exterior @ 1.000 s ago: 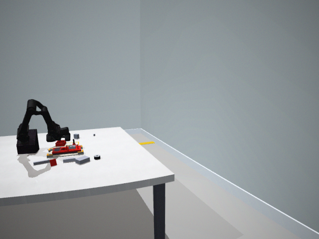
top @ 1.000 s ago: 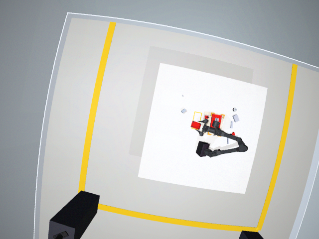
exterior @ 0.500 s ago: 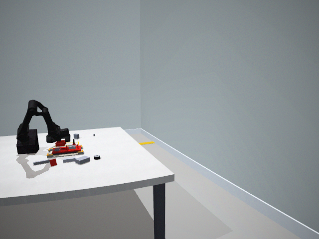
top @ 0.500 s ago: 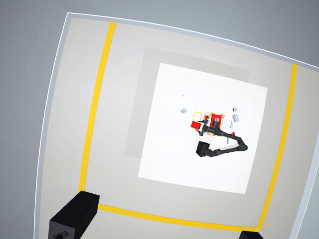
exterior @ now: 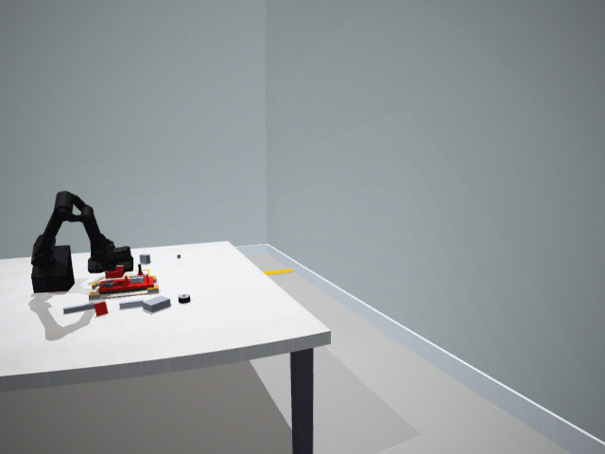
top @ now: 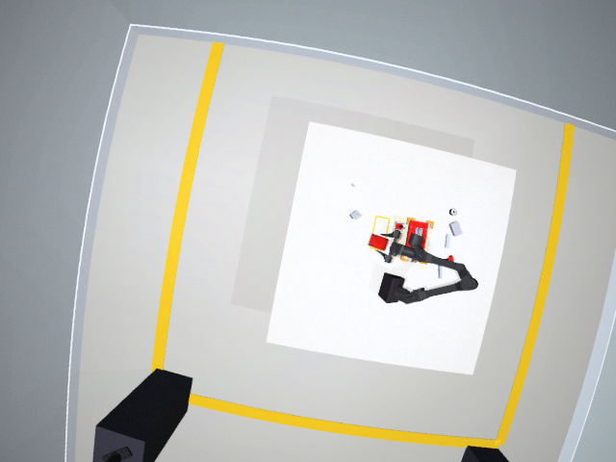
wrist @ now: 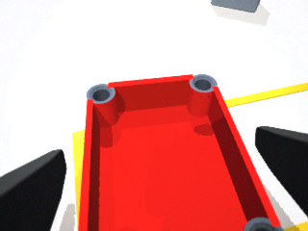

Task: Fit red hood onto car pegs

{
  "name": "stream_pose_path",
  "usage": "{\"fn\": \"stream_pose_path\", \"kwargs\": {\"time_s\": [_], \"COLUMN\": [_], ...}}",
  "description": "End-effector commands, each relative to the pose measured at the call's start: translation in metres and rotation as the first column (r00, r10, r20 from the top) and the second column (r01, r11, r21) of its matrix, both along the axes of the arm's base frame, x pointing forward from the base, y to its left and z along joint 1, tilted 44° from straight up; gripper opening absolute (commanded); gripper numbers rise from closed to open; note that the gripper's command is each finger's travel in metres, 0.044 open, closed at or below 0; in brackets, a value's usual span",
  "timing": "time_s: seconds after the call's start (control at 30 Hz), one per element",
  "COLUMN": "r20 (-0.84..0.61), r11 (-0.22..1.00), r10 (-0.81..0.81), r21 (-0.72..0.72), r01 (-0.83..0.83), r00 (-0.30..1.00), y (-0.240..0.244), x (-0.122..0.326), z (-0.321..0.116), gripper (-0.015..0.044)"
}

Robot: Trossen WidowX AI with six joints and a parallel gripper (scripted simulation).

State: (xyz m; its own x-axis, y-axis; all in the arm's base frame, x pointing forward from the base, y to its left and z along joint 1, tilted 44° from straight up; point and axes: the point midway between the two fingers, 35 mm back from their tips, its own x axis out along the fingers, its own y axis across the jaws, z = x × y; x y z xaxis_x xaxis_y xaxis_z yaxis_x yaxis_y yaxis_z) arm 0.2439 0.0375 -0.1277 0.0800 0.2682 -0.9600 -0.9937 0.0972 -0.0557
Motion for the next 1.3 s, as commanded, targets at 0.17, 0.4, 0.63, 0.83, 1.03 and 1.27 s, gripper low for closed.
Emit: {"fn": "stream_pose_path", "kwargs": {"time_s": [0.17,0.4,0.63,0.83,1.03,1.27], "r20": [0.002,-0.002,-0.002,-0.002,-0.001,0.0], "r11": [1.0,1.0,1.0,1.0,1.0,1.0], "r10": [0.004,0.0,0.0,0.0,0.001,0.001], "r21": [0.005,0.0,0.0,0.0,0.0,0.001], "r01": [-0.004,0.0,0.0,0.0,-0.001,-0.001], "r00": [1.0,1.0,1.0,1.0,1.0,1.0], "y": [-0.003,-0.003,-0.003,0.001,0.014,0.031], "x": [0.0,-0.001,-0.001,0.0,0.003,0.004], "z": [-0.004,-0.003,-0.003,0.0,0.014,0.032], "gripper": [0.044,0.0335,0.0288,0.017,0.0012,0.0]}}
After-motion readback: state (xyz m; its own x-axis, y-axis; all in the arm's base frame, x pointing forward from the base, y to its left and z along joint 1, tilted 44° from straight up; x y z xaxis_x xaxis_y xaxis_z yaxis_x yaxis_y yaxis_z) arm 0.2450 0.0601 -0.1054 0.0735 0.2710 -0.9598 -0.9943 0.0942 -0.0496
